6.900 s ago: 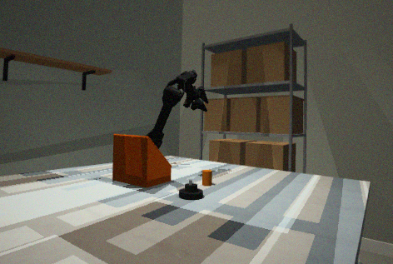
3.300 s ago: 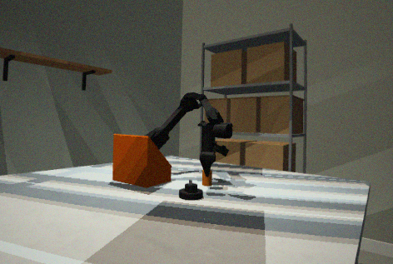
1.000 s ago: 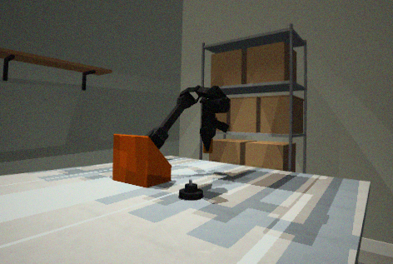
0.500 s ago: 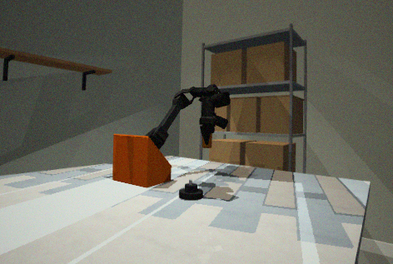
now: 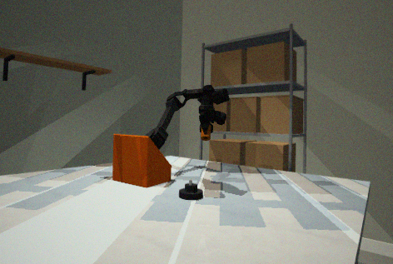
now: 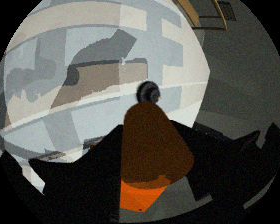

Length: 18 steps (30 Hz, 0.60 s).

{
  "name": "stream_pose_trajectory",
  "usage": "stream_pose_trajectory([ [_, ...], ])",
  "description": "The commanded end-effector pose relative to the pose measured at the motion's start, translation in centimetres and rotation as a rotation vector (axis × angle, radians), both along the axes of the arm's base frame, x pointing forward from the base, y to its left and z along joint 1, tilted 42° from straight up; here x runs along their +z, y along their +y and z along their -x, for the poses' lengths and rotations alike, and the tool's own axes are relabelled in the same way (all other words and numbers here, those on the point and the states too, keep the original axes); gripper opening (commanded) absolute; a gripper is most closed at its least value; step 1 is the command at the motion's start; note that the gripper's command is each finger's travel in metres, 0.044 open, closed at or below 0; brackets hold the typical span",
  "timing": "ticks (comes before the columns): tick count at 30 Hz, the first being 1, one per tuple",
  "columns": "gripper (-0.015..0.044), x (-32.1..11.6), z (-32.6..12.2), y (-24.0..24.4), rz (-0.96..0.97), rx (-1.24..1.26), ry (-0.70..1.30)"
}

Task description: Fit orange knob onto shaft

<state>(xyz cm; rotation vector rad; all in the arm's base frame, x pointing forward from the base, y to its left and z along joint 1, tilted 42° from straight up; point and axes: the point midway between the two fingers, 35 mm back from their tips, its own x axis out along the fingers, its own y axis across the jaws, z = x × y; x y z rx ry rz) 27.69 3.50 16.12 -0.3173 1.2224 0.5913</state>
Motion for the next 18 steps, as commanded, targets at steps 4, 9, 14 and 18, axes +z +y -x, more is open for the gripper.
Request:
stream_pose_trajectory([
  [4, 0.0000, 1.9, 0.5, -1.2, 0.161, -0.077, -0.116],
  [9, 0.0000, 2.9, 0.8, -1.8, 0.250, -0.115, -0.177],
  [14, 0.0000, 3.4, 0.9, -2.1, 0.295, -0.135, -0.208],
  [18, 0.0000, 3.4, 0.9, -2.1, 0.295, -0.135, -0.208],
])
